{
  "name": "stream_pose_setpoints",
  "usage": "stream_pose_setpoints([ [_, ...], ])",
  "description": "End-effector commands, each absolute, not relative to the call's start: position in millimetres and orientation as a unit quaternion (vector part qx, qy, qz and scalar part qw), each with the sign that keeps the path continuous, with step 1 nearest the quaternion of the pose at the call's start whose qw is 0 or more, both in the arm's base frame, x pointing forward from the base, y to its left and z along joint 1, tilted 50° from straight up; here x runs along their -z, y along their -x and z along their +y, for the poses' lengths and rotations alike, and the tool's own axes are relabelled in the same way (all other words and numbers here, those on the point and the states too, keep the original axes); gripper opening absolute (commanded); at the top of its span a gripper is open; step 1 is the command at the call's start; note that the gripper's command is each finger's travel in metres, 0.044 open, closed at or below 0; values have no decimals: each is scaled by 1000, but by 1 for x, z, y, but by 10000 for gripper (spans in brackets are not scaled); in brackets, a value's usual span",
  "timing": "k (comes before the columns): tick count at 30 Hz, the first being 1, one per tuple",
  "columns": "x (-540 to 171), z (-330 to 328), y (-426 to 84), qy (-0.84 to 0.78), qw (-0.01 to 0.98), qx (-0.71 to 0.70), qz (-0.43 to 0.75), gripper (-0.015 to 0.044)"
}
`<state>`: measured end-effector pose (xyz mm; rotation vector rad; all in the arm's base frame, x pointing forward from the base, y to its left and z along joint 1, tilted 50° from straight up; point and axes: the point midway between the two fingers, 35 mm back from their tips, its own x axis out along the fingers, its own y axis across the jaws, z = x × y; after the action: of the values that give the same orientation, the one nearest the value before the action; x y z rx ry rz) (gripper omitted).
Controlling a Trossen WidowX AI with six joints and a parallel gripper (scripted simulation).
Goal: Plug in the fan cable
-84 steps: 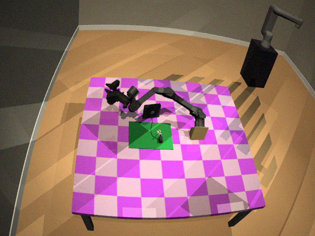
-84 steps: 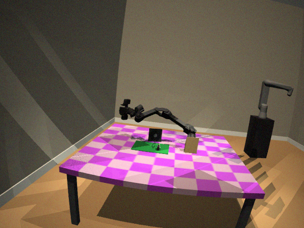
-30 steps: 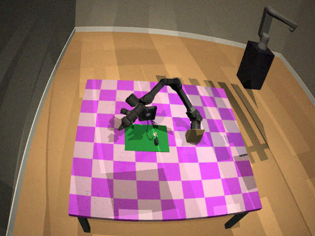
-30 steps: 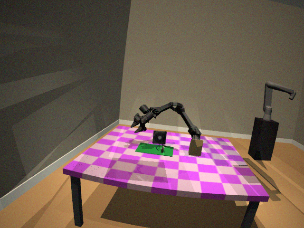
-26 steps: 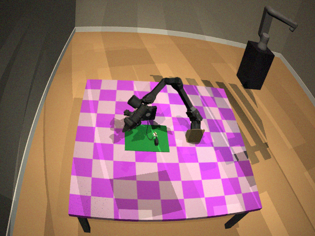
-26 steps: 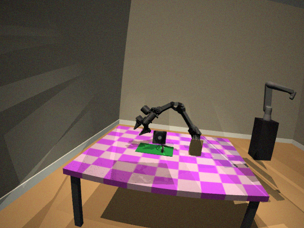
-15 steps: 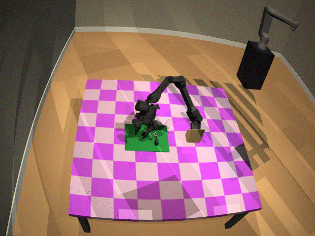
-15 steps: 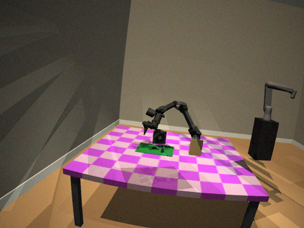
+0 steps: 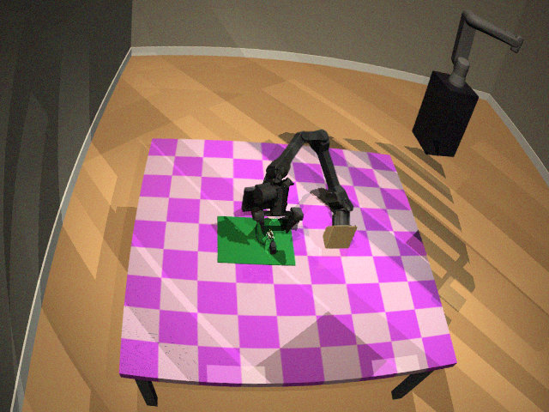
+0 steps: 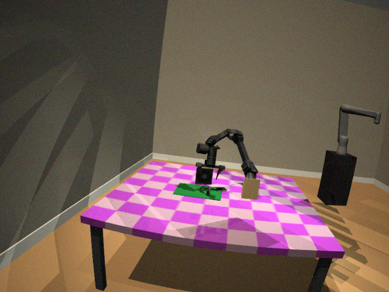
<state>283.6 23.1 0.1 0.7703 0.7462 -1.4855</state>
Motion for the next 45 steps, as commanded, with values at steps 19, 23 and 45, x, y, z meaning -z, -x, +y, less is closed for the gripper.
stream_pose_setpoints([
  [19, 33, -20, -276, -334, 604, 652, 313, 440],
  [23, 37, -25, -276, -334, 605, 652, 313, 440],
  [45, 50, -40, -275, -337, 603, 652, 311, 309],
])
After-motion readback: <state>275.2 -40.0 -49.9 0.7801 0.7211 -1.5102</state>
